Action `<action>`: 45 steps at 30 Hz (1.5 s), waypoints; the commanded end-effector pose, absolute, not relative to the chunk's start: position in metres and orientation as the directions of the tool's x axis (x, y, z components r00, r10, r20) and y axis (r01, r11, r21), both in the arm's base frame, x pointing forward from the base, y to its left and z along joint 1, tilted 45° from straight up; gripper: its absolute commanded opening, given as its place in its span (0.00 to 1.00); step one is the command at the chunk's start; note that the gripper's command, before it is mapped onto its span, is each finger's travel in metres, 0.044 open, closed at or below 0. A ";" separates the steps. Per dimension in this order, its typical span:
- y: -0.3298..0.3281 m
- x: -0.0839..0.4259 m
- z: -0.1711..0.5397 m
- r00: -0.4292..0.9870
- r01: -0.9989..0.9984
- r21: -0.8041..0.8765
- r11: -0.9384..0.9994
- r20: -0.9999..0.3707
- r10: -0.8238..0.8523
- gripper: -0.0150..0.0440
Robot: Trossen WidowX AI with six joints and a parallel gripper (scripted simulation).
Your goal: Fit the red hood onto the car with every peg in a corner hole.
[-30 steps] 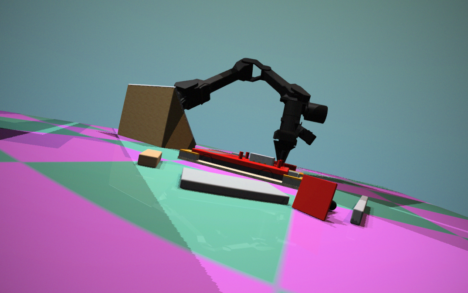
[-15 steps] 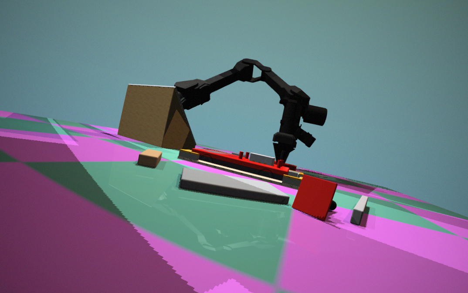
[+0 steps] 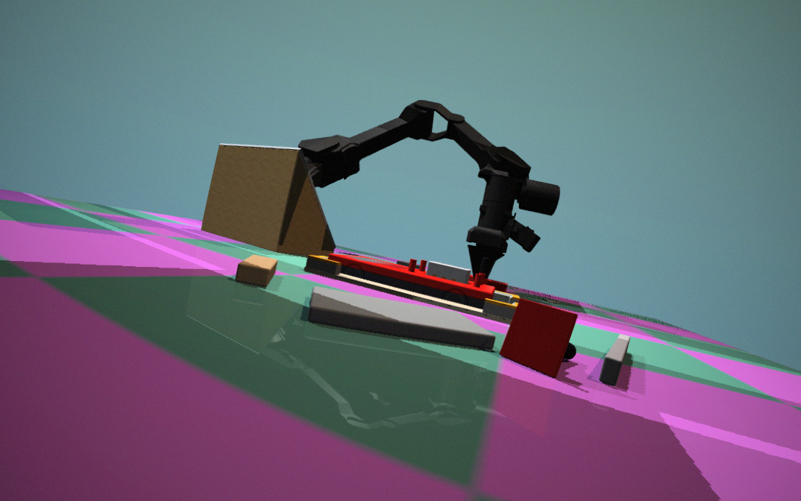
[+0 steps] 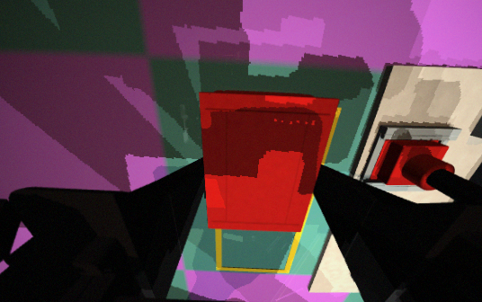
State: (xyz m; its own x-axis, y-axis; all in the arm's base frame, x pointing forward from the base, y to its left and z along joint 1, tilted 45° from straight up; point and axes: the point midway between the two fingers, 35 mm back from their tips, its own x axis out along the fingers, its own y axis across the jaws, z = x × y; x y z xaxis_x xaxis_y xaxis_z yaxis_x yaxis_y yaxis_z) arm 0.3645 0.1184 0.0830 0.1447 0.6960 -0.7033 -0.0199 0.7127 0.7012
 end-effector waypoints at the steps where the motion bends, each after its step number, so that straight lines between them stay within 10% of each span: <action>1: 0.118 0.364 0.083 0.145 -0.021 0.701 0.713 -0.704 0.696 0.66; 11: 0.106 0.362 0.095 0.145 -0.020 0.700 0.713 -0.704 0.695 0.25; 45: 0.037 0.355 0.132 0.141 -0.013 0.689 0.724 -0.716 0.684 0.25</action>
